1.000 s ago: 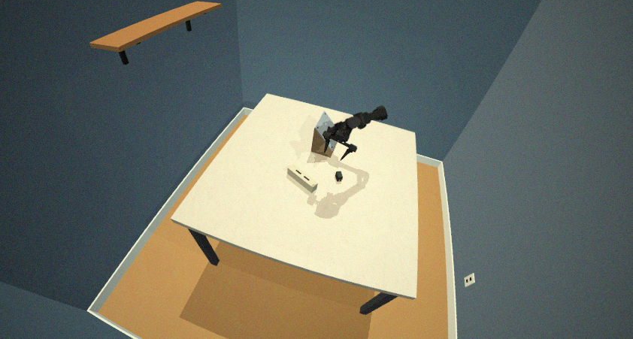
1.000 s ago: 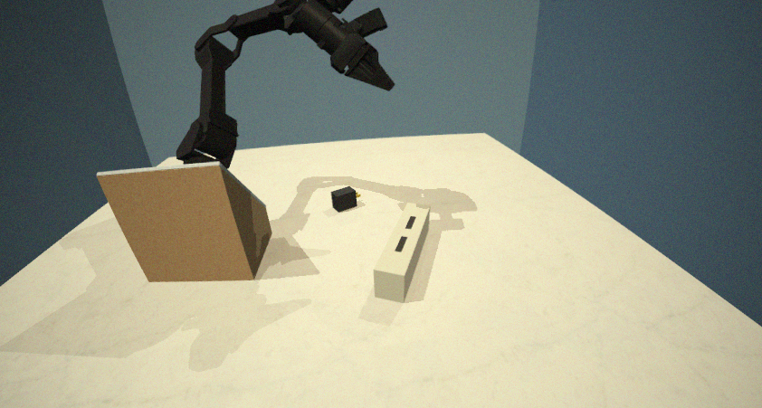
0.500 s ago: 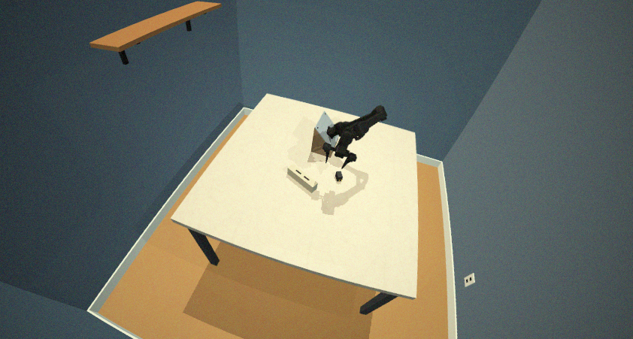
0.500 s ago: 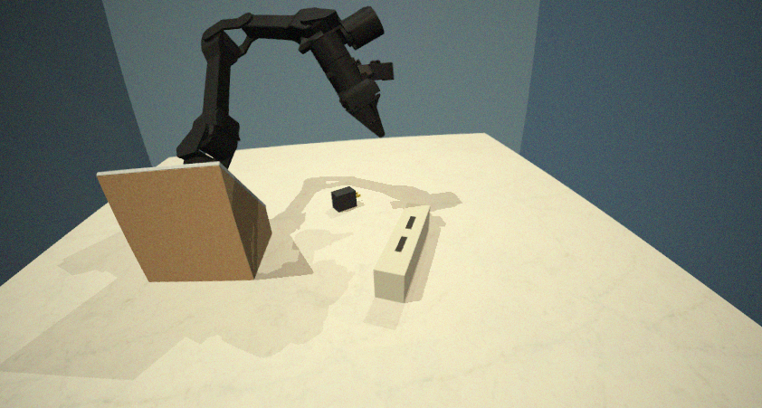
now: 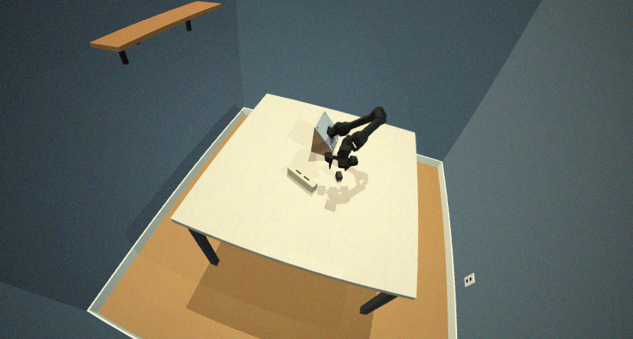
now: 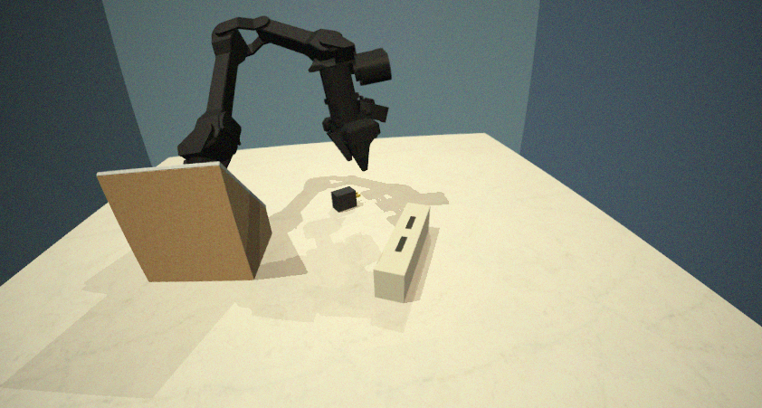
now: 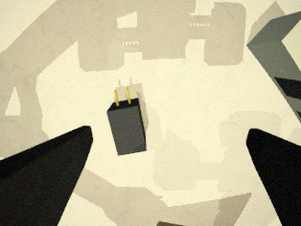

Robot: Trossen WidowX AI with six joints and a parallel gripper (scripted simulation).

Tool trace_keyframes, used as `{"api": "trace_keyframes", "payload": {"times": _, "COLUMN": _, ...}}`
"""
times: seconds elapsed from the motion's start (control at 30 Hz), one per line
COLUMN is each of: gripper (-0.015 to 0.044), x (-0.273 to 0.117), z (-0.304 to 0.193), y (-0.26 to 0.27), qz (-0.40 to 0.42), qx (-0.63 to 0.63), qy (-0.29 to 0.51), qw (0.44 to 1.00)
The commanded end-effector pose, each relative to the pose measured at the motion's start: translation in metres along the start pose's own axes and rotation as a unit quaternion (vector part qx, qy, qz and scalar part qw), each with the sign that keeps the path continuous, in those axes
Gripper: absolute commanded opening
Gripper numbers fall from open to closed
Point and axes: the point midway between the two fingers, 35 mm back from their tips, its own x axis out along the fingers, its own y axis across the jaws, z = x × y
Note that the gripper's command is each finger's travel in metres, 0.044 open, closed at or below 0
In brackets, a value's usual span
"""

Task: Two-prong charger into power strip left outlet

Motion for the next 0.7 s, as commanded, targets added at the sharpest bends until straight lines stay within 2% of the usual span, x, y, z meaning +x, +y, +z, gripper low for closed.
{"api": "trace_keyframes", "payload": {"times": 0.0, "gripper": 0.0440, "x": 0.012, "z": -0.010, "y": 0.010, "qz": 0.021, "qx": -0.028, "qy": 0.034, "qw": 0.999}}
{"api": "trace_keyframes", "payload": {"times": 0.27, "gripper": 0.0440, "x": 0.030, "z": -0.028, "y": 0.029, "qz": 0.058, "qx": -0.080, "qy": 0.095, "qw": 0.991}}
{"api": "trace_keyframes", "payload": {"times": 0.67, "gripper": 0.0440, "x": 0.042, "z": -0.028, "y": 0.032, "qz": 0.059, "qx": -0.081, "qy": 0.096, "qw": 0.990}}
